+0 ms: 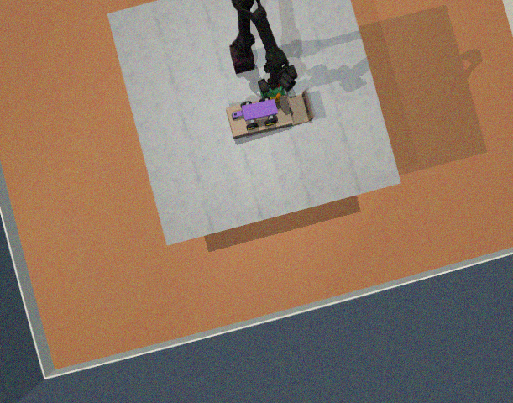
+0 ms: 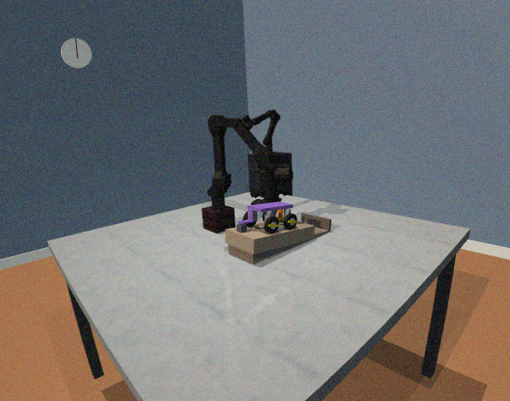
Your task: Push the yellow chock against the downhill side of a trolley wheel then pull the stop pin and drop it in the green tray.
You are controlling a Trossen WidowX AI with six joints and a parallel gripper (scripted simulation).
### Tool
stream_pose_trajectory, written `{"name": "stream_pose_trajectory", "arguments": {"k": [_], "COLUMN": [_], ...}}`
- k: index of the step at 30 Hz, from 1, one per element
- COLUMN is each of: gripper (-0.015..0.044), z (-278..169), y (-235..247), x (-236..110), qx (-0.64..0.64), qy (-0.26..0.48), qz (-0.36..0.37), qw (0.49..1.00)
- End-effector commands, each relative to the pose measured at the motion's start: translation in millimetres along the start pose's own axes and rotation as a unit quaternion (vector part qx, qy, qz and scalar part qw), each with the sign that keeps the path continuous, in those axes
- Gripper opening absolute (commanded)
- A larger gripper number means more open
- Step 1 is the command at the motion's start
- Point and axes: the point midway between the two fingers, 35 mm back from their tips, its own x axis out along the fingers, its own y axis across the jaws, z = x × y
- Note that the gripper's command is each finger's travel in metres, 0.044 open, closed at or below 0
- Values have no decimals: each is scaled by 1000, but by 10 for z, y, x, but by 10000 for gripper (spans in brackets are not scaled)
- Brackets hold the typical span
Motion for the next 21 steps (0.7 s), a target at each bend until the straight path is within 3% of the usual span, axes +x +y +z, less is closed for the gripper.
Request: {"name": "stream_pose_trajectory", "arguments": {"k": [1, 2, 9, 21], "gripper": [0, 0, 184, 190], "z": [1, 1, 1, 4], "y": [-29, -29, 6, 104], "x": [61, 61, 58, 75], "qx": [3, 3, 3, 3], "qy": [0, 0, 0, 0], "qz": [-2, -2, -2, -2], "qw": [1000, 1000, 1000, 1000]}}
